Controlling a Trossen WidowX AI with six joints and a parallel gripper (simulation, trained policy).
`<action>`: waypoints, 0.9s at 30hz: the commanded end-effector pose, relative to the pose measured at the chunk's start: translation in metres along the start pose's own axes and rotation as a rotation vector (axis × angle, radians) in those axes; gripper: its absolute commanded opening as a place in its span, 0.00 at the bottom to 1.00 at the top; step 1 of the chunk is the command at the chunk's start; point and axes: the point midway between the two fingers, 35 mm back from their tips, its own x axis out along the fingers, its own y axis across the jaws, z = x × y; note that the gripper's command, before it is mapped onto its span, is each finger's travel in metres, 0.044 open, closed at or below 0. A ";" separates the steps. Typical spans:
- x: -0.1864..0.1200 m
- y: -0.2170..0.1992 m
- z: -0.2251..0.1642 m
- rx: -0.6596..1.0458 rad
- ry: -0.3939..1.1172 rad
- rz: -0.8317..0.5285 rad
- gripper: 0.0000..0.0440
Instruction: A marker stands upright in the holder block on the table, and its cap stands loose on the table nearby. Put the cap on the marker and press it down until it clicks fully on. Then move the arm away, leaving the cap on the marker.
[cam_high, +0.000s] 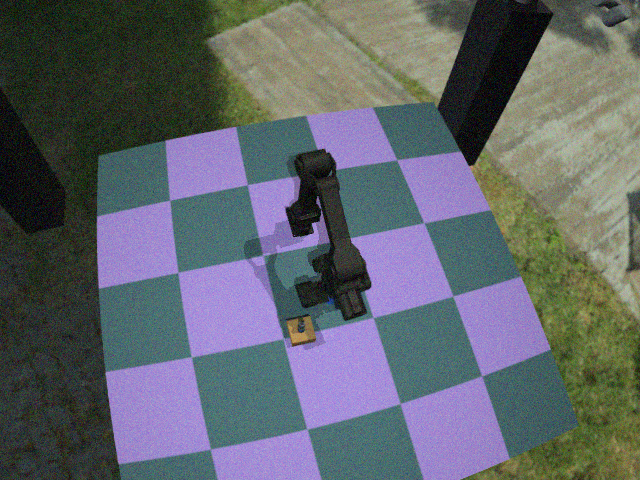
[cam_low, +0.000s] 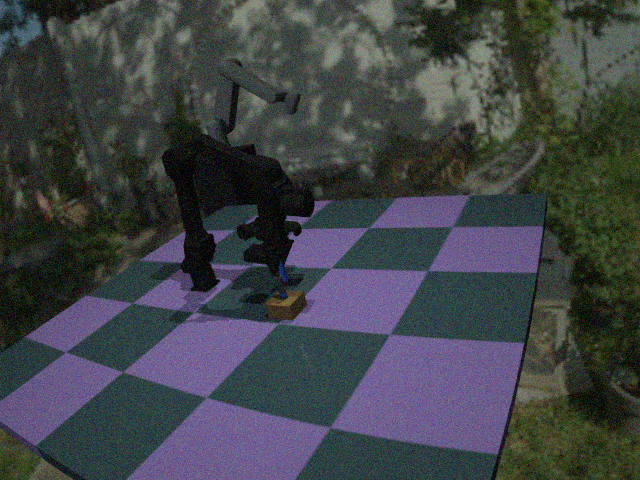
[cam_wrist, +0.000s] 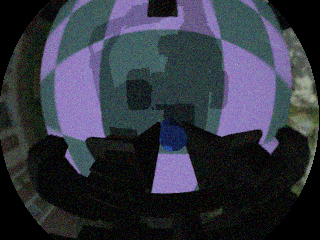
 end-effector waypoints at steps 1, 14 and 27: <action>-0.013 0.003 -0.004 0.005 0.033 0.006 0.06; -0.057 0.019 -0.020 0.061 0.123 -0.001 0.04; -0.084 0.047 -0.033 0.150 0.149 -0.006 0.02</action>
